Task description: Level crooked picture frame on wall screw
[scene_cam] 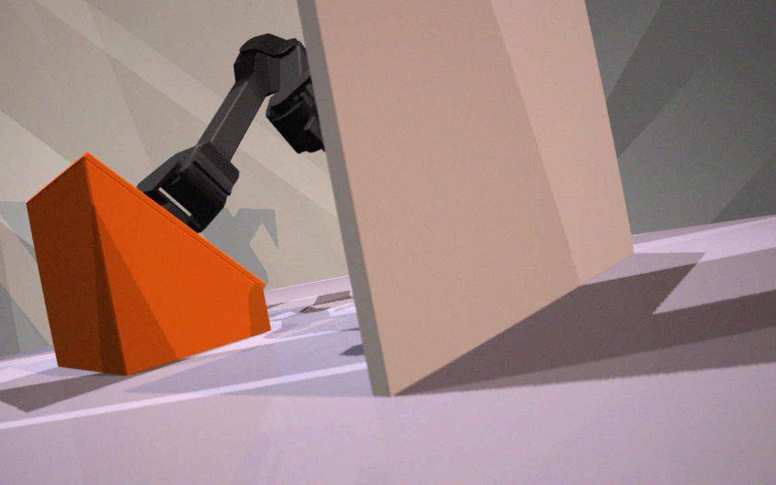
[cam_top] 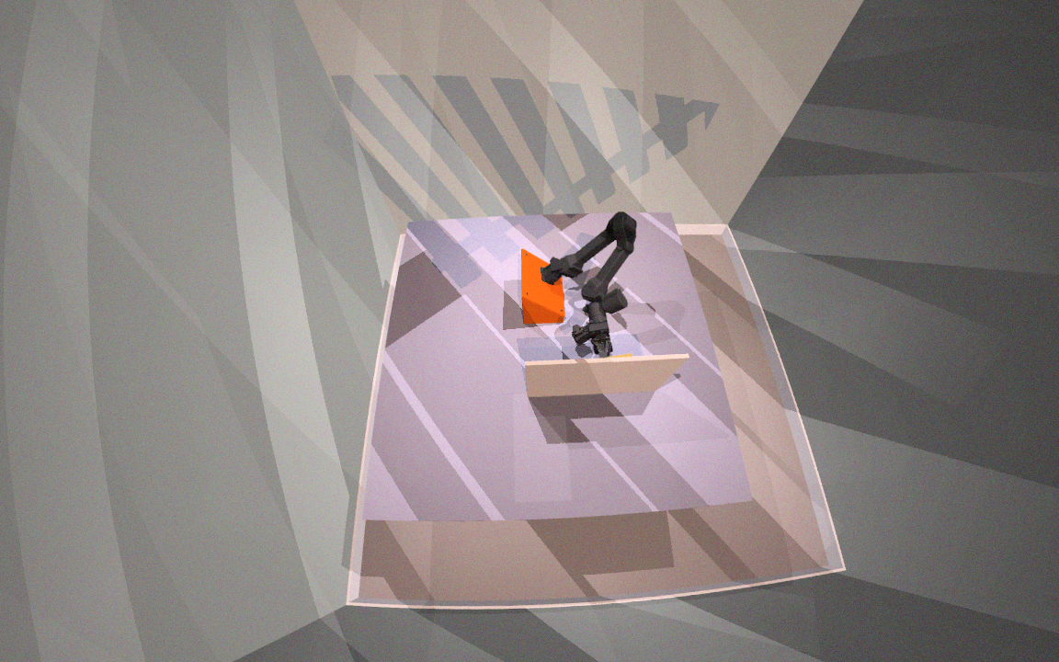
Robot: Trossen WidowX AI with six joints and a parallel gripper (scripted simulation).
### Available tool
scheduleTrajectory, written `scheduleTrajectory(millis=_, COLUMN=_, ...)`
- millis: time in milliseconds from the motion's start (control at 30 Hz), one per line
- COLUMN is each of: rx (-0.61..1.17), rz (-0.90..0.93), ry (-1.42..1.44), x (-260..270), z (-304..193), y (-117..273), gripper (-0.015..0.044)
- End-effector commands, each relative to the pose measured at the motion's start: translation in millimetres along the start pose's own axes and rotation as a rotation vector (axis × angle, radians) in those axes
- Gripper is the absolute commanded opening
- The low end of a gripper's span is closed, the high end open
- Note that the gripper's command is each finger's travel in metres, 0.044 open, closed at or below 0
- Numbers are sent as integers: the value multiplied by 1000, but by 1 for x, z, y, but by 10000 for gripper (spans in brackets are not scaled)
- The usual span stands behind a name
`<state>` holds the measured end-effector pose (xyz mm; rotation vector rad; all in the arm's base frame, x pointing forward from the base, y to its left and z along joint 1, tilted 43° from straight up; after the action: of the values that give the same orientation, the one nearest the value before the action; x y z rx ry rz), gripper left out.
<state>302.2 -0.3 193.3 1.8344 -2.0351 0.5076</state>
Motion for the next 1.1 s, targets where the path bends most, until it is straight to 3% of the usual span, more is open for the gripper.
scheduleTrajectory(millis=0, rx=0, rz=0, ry=33, x=0, z=0, y=0, gripper=0)
scheduleTrajectory(millis=1067, rx=-1, rz=0, ry=195, x=-2, z=-1, y=0, gripper=0)
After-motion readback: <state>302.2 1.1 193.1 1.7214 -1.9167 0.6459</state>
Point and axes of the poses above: the point midway between the two fingers, 35 mm back from their tips, its own y axis back along the fingers, its own x axis across the jaws, z = x × y, the point moved 8 cm from there along y, back along the fingers, and after that the axes turned 2 degrees about -y, right-handed, at the moved point
